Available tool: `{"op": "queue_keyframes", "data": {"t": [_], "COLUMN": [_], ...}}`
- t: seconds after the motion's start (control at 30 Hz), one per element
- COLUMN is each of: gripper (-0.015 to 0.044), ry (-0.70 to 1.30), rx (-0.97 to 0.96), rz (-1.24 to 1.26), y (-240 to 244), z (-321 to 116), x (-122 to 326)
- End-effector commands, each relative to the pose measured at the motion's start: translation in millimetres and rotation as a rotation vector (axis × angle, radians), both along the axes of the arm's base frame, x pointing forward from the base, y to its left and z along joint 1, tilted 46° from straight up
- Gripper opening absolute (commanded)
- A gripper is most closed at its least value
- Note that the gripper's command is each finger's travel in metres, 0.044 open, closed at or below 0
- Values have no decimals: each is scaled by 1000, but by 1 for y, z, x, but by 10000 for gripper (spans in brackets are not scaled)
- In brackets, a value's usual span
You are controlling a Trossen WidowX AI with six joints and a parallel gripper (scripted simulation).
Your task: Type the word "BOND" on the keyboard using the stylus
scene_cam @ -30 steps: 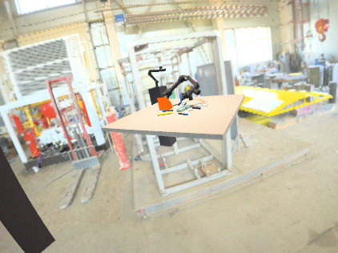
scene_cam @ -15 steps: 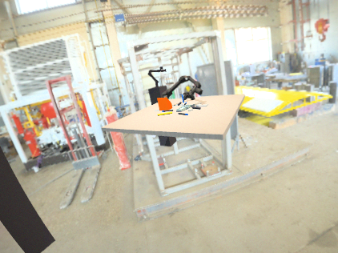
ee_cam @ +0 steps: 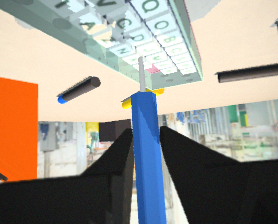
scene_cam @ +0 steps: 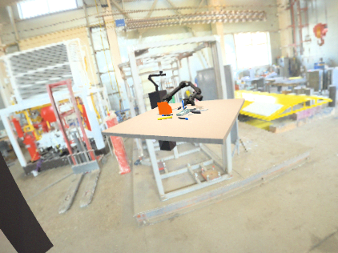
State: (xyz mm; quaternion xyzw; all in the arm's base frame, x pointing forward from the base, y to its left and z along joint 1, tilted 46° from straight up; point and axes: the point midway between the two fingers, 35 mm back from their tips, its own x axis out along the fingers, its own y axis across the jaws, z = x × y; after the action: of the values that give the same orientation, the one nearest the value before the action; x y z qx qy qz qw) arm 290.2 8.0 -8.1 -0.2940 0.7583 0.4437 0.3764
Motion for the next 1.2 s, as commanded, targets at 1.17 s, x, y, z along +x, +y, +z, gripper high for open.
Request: {"op": "queue_keyframes", "data": {"t": [1.17], "gripper": [81], "ry": [8], "rx": [-1], "rz": [-4], "y": [8], "z": [-10], "x": [-1]}}
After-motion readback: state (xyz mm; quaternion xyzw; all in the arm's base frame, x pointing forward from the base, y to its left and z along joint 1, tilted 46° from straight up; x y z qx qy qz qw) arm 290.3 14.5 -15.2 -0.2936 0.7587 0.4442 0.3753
